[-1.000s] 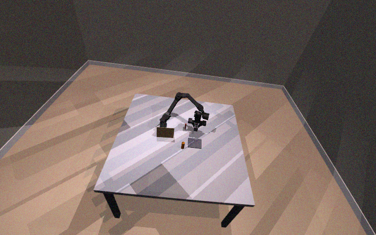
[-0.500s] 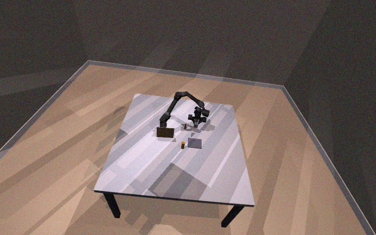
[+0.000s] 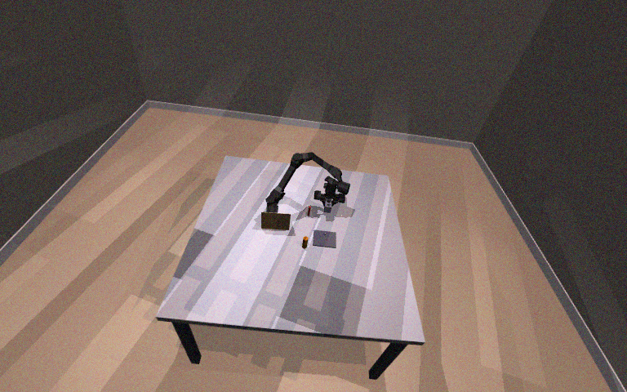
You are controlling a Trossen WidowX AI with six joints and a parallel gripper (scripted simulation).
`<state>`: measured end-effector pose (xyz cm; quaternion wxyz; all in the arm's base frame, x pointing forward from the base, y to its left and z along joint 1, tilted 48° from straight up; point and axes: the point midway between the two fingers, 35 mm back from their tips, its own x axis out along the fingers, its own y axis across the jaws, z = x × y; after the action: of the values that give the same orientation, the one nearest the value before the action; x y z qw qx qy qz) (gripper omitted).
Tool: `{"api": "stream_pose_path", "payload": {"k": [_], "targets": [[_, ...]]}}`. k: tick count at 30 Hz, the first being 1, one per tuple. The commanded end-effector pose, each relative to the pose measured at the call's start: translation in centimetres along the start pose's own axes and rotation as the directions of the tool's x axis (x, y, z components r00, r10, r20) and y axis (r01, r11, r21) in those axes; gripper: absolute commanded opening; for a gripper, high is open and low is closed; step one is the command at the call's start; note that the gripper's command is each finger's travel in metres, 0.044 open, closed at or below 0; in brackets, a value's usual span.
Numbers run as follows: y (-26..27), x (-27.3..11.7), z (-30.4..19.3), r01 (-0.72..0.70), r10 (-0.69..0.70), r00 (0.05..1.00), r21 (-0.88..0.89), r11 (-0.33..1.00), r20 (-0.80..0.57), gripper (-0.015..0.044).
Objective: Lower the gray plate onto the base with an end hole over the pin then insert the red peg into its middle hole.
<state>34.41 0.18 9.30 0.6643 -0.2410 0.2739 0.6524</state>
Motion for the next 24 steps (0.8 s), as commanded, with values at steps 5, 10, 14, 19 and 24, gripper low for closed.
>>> {"api": "stream_pose_path", "payload": {"k": [5, 10, 14, 19, 24], "targets": [[-0.7, 1.1, -2.5, -0.007, 0.006, 1.000, -0.046, 0.999, -0.005, 0.0000], [-1.0, 1.8, -3.9, -0.006, 0.006, 1.000, -0.077, 0.997, -0.005, 0.0000], [-1.2, 2.3, -5.1, -0.007, 0.007, 1.000, -0.098, 0.995, -0.008, 0.0000], [-1.4, 3.0, -6.6, -0.009, 0.008, 1.000, -0.123, 0.992, -0.011, 0.0000], [-1.6, 3.7, -8.0, -0.009, 0.007, 1.000, -0.154, 0.988, -0.011, 0.0000]]}}
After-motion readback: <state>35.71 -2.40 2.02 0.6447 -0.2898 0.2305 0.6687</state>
